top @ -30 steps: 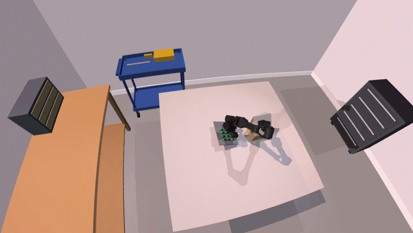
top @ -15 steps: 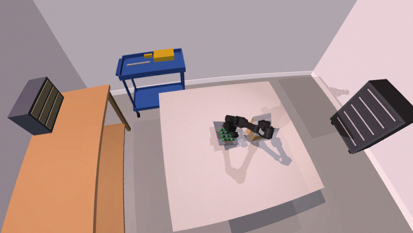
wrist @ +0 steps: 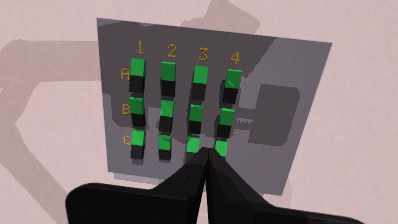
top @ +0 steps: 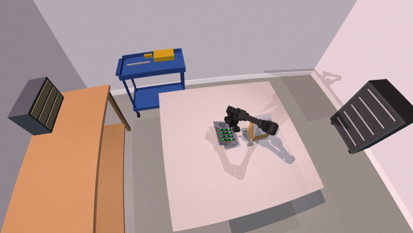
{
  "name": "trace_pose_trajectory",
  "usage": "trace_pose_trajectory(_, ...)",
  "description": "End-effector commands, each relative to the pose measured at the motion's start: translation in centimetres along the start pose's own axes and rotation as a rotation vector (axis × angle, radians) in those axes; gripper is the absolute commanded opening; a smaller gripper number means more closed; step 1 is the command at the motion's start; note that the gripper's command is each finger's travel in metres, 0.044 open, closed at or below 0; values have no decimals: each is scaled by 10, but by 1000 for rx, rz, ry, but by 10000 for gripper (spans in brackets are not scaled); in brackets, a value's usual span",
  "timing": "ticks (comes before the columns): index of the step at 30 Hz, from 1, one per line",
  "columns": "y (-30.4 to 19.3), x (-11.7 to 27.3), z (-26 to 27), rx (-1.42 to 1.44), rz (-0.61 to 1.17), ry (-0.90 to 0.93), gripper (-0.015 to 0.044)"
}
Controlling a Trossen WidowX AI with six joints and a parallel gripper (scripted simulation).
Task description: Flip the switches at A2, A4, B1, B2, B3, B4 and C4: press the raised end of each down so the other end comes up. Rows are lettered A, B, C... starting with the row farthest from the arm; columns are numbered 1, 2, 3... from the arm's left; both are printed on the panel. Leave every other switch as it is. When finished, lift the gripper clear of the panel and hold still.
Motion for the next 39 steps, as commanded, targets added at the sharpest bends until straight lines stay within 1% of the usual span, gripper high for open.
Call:
trace_pose_trajectory(1, 8, 1, -19, -1, -1, -6, 0)
trace_pose_trajectory(4, 8, -2, -19, -1, 1, -5, 0)
trace_pose_trajectory(7, 10, -31, -19, -1, 22, -2, 0)
trace_pose_trajectory(8, 10, -34, -19, -1, 24, -2, 0)
trace_pose_trajectory(12, 10, -34, -19, -1, 24, -2, 0)
trace_pose_trajectory(15, 10, -43, -19, -1, 24, -1, 0)
trace_pose_trajectory(29, 10, -58, -19, -1, 24, -1, 0)
trace_pose_trajectory(39, 10, -58, -19, -1, 24, -1, 0)
Point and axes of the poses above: the point midway between the two fingers, 35 mm back from their tips, its own x axis back along the fingers, its own z axis across the jaws, y = z × x, the point moved 5 cm from there along x, back along the fingers, and after that the axes turned 4 degrees about x, right-handed, at the moved point
